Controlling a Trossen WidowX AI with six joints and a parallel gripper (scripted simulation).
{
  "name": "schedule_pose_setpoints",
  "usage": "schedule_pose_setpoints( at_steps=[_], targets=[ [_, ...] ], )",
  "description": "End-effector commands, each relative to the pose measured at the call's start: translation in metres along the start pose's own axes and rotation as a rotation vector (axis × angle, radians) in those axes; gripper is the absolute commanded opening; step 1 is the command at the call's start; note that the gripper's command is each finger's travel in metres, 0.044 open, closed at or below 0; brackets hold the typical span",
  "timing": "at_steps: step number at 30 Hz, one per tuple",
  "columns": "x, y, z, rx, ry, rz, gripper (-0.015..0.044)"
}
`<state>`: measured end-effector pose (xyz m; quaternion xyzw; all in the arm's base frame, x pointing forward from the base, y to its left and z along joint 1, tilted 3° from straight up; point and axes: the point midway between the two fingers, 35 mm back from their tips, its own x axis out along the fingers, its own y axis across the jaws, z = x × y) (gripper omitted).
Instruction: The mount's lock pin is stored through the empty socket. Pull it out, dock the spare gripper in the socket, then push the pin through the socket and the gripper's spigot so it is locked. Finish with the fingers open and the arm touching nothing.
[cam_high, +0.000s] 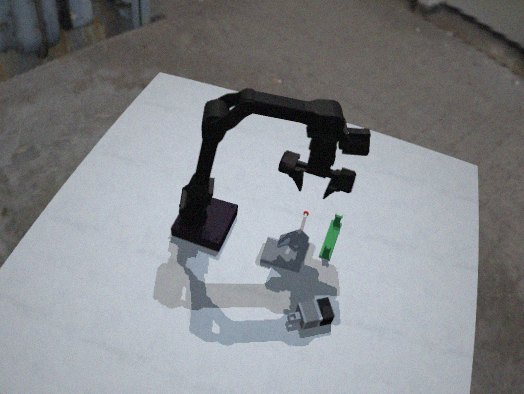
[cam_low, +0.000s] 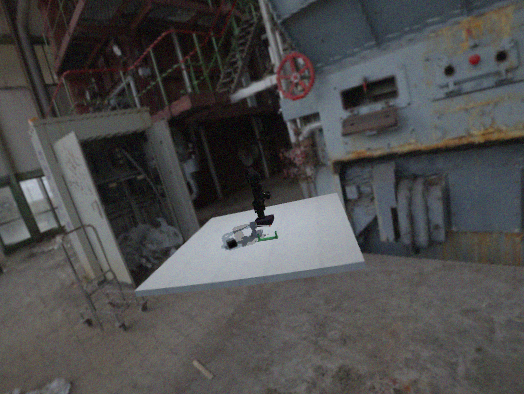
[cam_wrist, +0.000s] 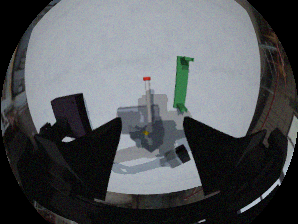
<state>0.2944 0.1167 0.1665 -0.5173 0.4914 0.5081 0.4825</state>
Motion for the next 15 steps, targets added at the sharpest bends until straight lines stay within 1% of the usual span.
schedule_pose_setpoints(
  at_steps=[1,5,8,12,15],
  targets=[
    [0.003,0.001,0.01,-0.062,-0.018,0.015,0.03],
    [0.008,0.001,0.01,-0.062,-0.018,0.015,0.03],
    [0.028,0.001,0.009,-0.062,-0.017,0.015,0.03],
    [0.066,0.005,0.005,-0.062,-0.017,0.016,0.03],
    [0.073,0.006,0.004,-0.062,-0.017,0.016,0.03]
  ],
)
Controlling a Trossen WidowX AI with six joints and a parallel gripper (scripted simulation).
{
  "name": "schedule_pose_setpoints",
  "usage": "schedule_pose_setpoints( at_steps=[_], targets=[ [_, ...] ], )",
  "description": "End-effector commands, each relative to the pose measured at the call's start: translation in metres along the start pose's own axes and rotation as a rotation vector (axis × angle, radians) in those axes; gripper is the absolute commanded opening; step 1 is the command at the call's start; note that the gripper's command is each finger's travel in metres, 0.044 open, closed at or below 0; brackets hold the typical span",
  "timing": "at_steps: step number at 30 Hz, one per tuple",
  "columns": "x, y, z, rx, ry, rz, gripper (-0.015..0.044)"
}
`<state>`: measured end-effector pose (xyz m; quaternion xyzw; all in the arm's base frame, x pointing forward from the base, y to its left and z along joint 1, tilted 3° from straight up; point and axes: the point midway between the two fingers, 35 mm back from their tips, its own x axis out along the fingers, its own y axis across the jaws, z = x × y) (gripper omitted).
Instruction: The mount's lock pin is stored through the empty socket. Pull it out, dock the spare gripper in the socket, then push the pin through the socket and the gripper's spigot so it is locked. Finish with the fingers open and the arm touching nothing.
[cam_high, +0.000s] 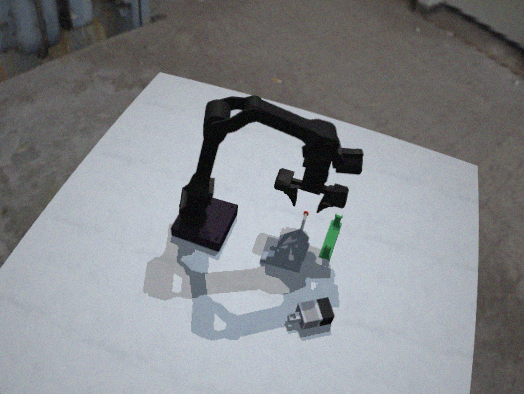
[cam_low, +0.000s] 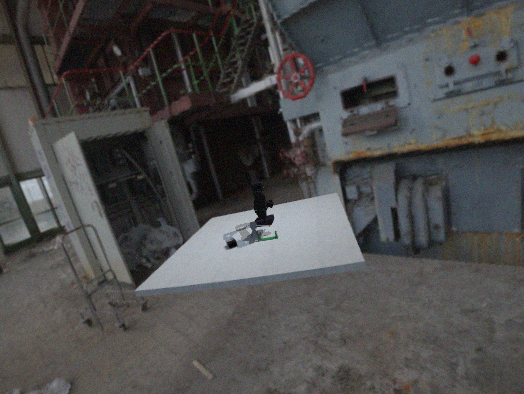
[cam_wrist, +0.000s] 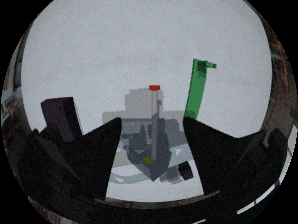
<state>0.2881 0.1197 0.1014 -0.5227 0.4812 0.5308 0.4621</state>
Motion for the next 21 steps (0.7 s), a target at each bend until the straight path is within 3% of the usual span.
schedule_pose_setpoints(
  at_steps=[1,21],
  targets=[
    [0.009,0.0,0.0,-0.003,-0.009,-0.011,0.03],
    [0.04,-0.003,0.001,-0.003,-0.009,-0.012,0.03]
  ],
)
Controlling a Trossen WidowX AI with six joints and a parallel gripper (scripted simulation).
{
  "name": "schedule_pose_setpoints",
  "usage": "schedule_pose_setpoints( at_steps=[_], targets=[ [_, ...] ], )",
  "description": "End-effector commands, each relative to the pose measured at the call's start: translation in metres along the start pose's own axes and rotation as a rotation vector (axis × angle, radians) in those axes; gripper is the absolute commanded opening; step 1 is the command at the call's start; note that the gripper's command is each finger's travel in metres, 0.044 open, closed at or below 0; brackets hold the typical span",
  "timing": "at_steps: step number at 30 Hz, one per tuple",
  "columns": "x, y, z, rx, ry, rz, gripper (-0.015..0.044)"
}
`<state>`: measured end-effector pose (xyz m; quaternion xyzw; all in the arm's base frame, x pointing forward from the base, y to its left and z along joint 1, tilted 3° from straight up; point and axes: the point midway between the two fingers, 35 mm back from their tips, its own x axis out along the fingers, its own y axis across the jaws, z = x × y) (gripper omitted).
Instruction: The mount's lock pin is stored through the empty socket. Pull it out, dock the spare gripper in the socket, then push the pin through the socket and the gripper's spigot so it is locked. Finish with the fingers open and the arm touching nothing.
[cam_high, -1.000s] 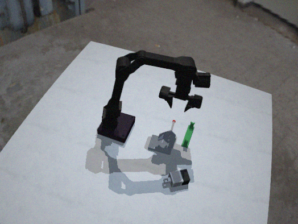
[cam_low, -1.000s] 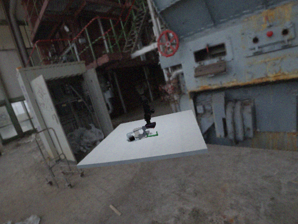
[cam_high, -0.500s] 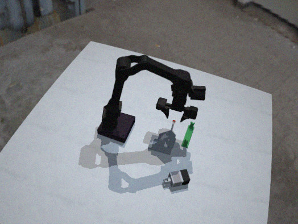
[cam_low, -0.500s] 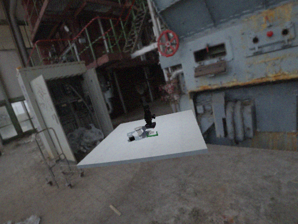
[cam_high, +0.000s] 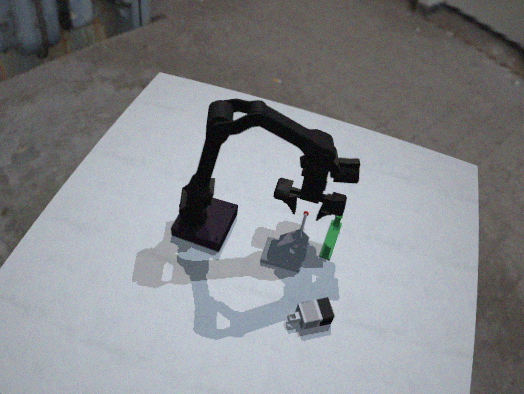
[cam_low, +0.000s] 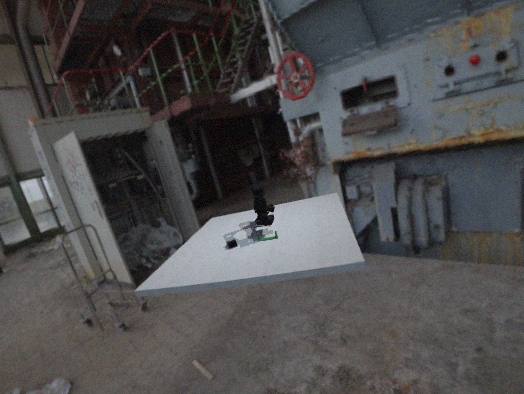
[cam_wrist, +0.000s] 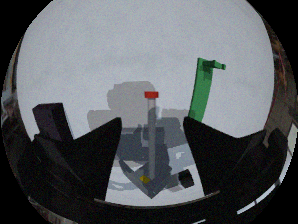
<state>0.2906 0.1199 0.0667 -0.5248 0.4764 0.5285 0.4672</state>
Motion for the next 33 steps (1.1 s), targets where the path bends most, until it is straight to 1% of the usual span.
schedule_pose_setpoints(
  at_steps=[1,16,21,32,33],
  targets=[
    [0.007,0.0,0.001,-0.004,-0.004,0.003,0.03],
    [0.031,0.001,0.001,-0.004,-0.004,0.003,0.03],
    [0.033,0.001,0.001,-0.004,-0.004,0.003,0.03],
    [0.033,0.001,0.001,-0.004,-0.004,0.003,0.0011],
    [0.033,0.001,0.001,-0.004,-0.004,0.003,0.0005]
  ],
)
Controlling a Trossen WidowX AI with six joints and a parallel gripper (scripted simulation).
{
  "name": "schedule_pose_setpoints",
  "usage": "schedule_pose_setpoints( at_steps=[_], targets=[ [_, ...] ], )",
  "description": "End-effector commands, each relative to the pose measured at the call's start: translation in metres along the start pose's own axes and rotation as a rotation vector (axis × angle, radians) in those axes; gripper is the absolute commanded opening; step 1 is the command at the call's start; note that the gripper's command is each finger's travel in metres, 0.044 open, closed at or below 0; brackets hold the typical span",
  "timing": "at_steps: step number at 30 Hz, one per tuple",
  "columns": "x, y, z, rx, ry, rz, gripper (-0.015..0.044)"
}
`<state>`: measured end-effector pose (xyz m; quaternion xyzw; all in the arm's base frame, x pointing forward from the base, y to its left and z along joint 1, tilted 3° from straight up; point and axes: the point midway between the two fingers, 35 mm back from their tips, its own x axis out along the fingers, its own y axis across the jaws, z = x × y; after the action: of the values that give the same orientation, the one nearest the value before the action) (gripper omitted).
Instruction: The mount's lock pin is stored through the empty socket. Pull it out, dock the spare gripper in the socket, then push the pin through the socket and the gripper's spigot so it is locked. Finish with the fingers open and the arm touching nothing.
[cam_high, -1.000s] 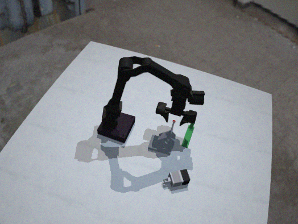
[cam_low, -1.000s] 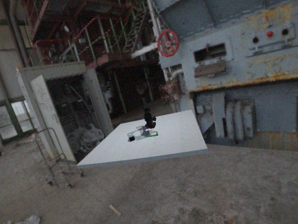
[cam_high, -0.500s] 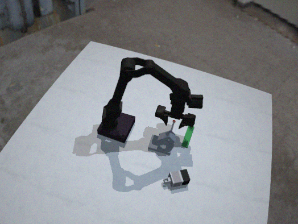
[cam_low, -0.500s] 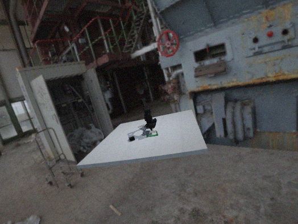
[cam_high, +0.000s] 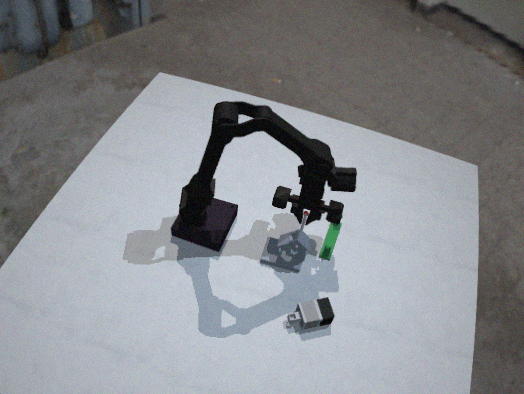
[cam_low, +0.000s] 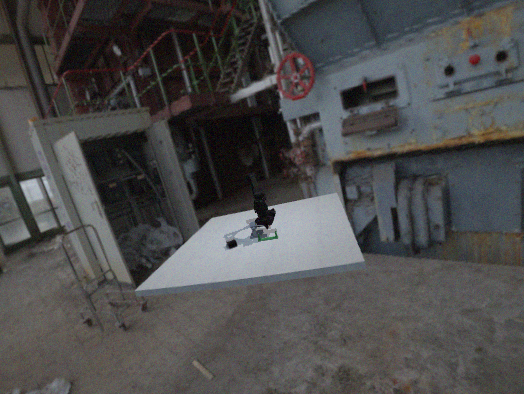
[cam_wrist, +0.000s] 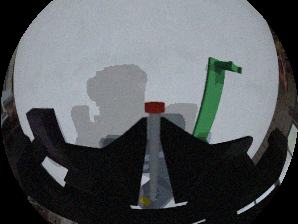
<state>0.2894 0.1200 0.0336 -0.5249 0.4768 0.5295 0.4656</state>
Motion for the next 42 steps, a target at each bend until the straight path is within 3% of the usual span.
schedule_pose_setpoints(
  at_steps=[1,9,23,42],
  targets=[
    [0.0,0.0,0.001,-0.001,-0.005,0.0,0.0],
    [-0.001,0.0,0.001,-0.001,-0.025,0.003,0.0],
    [-0.014,0.0,0.008,-0.004,-0.229,0.015,0.0],
    [-0.021,0.0,0.02,-0.006,-0.249,0.016,0.0]
  ],
)
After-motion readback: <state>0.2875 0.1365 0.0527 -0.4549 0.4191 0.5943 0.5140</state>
